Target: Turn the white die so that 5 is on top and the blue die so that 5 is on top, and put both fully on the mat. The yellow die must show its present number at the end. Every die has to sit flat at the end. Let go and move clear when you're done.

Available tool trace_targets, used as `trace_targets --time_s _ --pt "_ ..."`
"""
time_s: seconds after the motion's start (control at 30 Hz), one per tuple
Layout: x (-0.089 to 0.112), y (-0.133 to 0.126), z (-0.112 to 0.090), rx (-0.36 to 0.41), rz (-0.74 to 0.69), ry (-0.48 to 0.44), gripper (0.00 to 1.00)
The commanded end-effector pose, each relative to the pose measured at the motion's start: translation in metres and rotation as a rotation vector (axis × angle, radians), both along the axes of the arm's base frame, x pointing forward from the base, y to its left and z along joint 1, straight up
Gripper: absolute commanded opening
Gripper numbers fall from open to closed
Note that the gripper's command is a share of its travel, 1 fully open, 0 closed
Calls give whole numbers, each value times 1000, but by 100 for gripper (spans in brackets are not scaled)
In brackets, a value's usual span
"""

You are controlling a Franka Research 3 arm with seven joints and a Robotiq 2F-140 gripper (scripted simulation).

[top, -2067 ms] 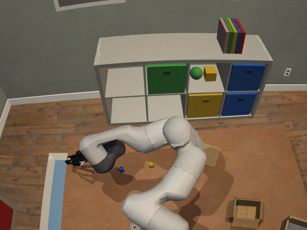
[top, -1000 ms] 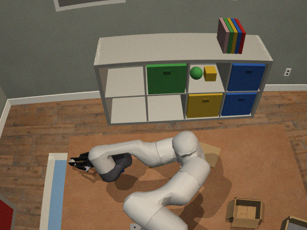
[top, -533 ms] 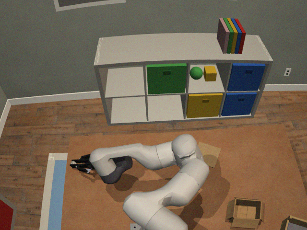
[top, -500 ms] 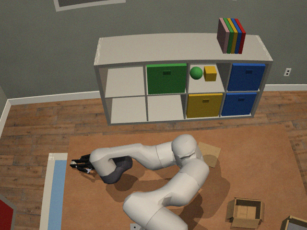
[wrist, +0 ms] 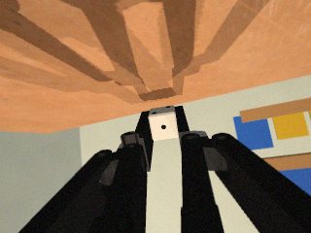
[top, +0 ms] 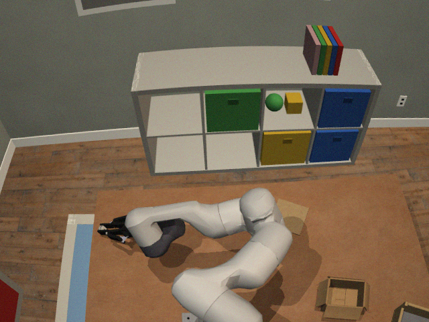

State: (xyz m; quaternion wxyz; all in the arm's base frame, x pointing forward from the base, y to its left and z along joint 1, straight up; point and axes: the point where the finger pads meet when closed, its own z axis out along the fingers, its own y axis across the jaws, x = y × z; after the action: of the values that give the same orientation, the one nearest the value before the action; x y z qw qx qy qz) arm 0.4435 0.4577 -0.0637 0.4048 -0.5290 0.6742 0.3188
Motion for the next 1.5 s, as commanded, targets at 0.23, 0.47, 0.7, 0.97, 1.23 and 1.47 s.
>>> trace_targets --time_s 0.23,0.47,0.7,0.97,1.23,1.47 --pt "-2 1 0 1 8 -4 21" --pt "-2 1 0 1 8 -4 21" --pt "-2 1 -1 1 8 -4 21" --pt "-2 1 -3 1 8 -4 21" --pt "-2 1 -8 1 8 -4 21" --pt "-2 1 -11 1 8 -4 21"
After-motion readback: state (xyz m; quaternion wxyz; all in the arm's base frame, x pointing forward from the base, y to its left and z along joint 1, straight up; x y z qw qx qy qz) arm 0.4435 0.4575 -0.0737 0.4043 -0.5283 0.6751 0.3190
